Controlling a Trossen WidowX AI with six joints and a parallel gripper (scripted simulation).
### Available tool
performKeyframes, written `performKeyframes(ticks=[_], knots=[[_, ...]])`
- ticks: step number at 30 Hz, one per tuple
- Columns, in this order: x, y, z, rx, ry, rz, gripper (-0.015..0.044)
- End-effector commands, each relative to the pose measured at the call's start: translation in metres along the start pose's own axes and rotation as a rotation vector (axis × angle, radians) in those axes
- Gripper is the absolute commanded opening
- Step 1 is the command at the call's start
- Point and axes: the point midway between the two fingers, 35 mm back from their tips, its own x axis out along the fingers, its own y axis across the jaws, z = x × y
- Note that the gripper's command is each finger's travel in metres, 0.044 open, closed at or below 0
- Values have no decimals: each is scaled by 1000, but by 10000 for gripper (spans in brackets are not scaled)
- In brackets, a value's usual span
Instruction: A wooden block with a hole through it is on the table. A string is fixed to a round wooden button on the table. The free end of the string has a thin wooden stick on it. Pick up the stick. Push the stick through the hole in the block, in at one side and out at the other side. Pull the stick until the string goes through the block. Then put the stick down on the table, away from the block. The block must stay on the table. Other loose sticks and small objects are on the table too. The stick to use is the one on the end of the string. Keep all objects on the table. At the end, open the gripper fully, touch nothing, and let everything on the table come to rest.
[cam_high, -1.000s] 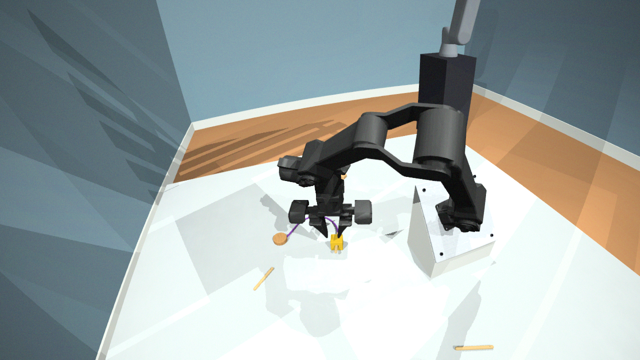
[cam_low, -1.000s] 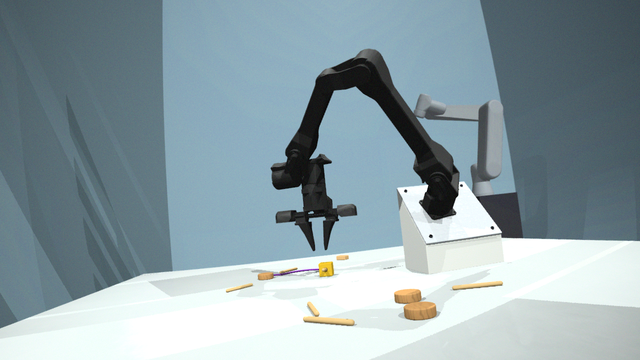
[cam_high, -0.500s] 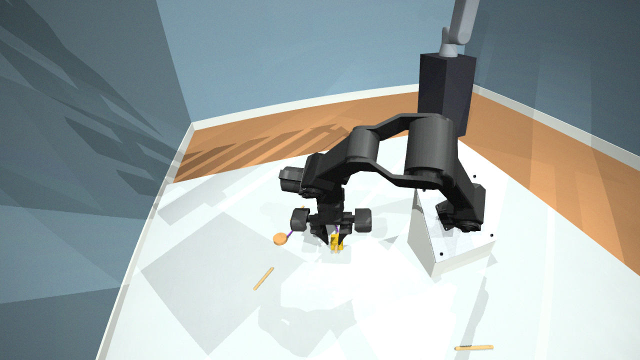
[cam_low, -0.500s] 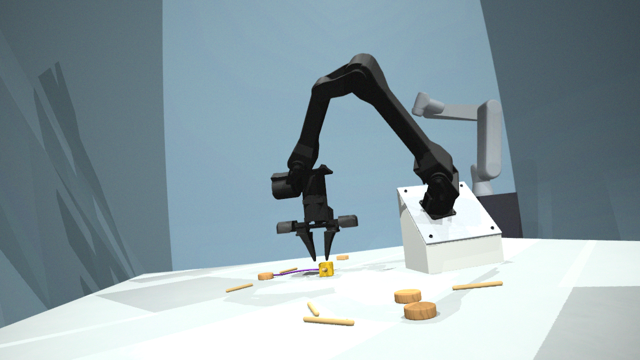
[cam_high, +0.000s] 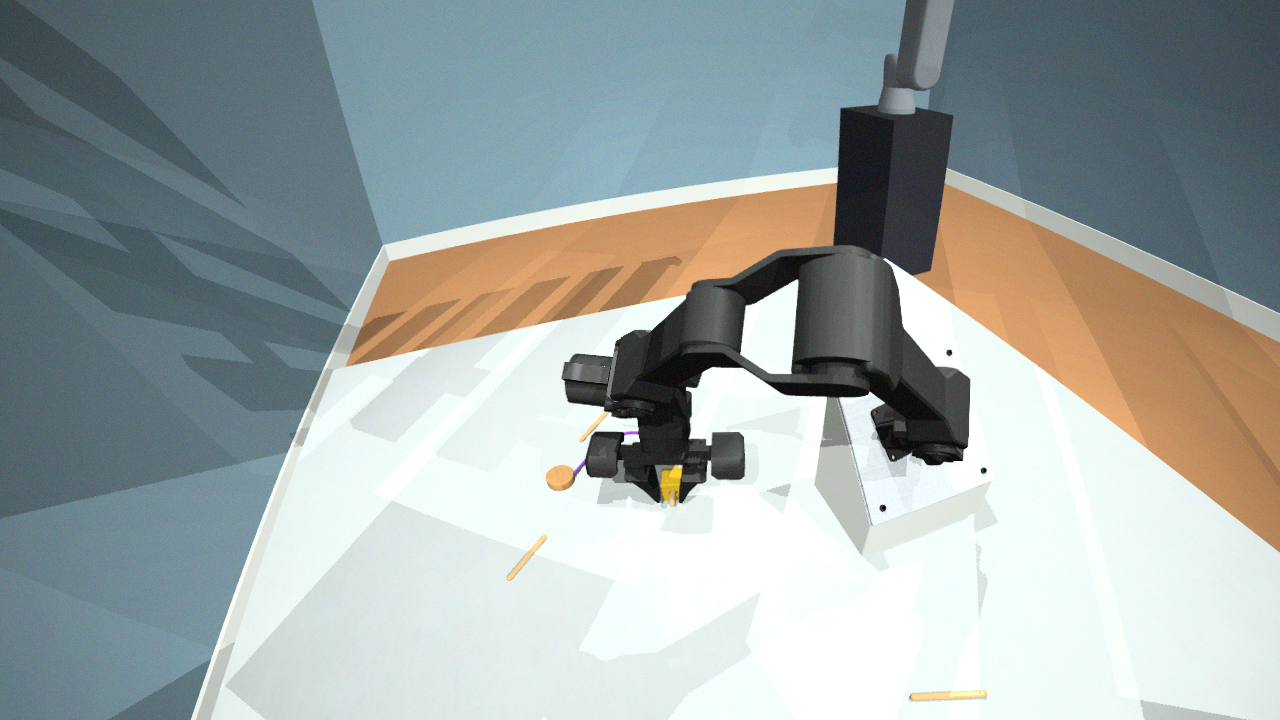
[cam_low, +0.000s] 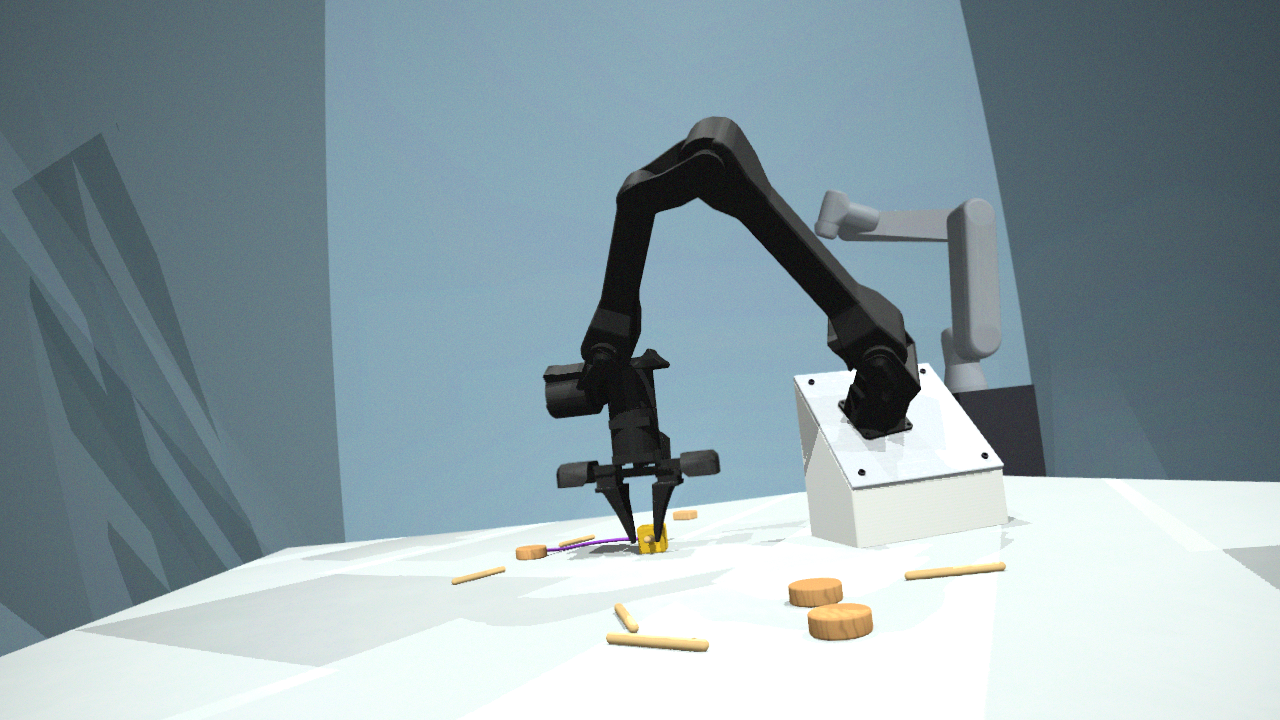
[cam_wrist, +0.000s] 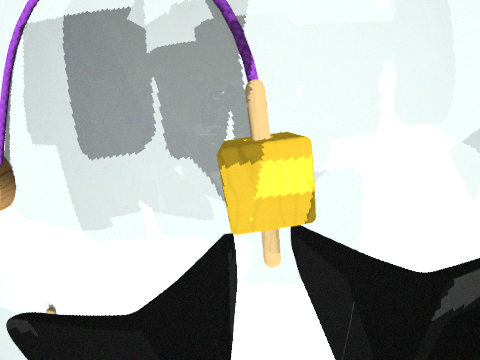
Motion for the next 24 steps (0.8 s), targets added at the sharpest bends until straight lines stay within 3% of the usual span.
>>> performKeyframes(ticks=[1, 6, 11, 24], knots=[[5, -3, 0, 7, 6, -4, 124], [5, -3, 0, 7, 6, -4, 124], [4, -2, 0, 2, 1, -3, 0], [6, -2, -2, -12, -74, -5, 0]])
